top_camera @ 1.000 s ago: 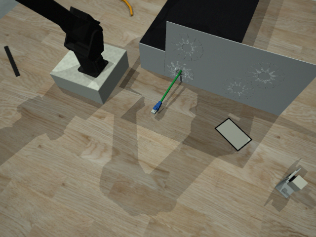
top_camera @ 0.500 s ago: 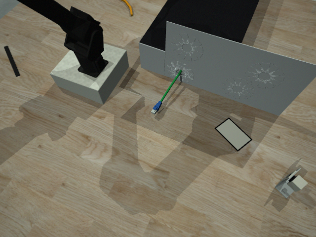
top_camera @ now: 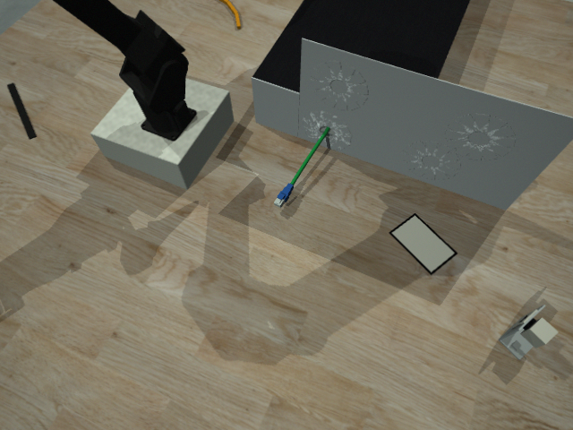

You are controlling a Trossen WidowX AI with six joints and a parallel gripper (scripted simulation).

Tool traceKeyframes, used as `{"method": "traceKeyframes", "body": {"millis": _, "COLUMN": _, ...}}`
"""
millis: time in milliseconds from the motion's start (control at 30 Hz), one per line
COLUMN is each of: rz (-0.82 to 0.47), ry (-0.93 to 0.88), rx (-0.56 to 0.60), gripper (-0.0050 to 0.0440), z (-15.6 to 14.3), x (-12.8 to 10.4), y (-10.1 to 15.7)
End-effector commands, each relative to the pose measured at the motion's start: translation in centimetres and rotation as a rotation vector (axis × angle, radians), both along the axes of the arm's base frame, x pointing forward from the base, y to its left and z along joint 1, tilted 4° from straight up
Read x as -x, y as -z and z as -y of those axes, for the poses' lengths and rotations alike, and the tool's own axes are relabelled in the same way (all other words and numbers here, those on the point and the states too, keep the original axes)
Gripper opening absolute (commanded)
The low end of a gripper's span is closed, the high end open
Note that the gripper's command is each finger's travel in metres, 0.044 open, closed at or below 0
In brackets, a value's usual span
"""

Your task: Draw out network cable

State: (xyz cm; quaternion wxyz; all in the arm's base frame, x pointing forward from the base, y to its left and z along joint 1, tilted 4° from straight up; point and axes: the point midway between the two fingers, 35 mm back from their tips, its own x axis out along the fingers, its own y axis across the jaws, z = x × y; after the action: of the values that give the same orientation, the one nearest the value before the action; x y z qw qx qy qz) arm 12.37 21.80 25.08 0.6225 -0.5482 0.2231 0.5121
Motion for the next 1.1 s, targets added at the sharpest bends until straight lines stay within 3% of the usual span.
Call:
{"method": "traceKeyframes", "body": {"millis": 0, "rz": -0.035, "ry": 0.116, "rx": 0.015, "gripper": 0.0440, "z": 0.6, "x": -2.6, "y": 1.0}}
{"method": "traceKeyframes", "body": {"millis": 300, "rz": -0.105, "ry": 0.356, "rx": 0.033, "gripper": 0.0440, "z": 3.3, "x": -7.4, "y": 2.7}}
{"method": "traceKeyframes", "body": {"millis": 367, "rz": -0.105, "ry": 0.356, "rx": 0.033, "gripper": 0.0440, "z": 3.3, "x": -7.4, "y": 2.7}}
{"method": "traceKeyframes", "body": {"millis": 767, "rz": -0.204, "ry": 0.679, "rx": 0.034, "gripper": 0.0440, "z": 8.7, "x": -12.9, "y": 5.2}}
{"method": "traceKeyframes", "body": {"millis": 1067, "rz": -0.257, "ry": 0.860, "rx": 0.015, "gripper": 0.0440, "z": 12.4, "x": -15.6, "y": 6.3}}
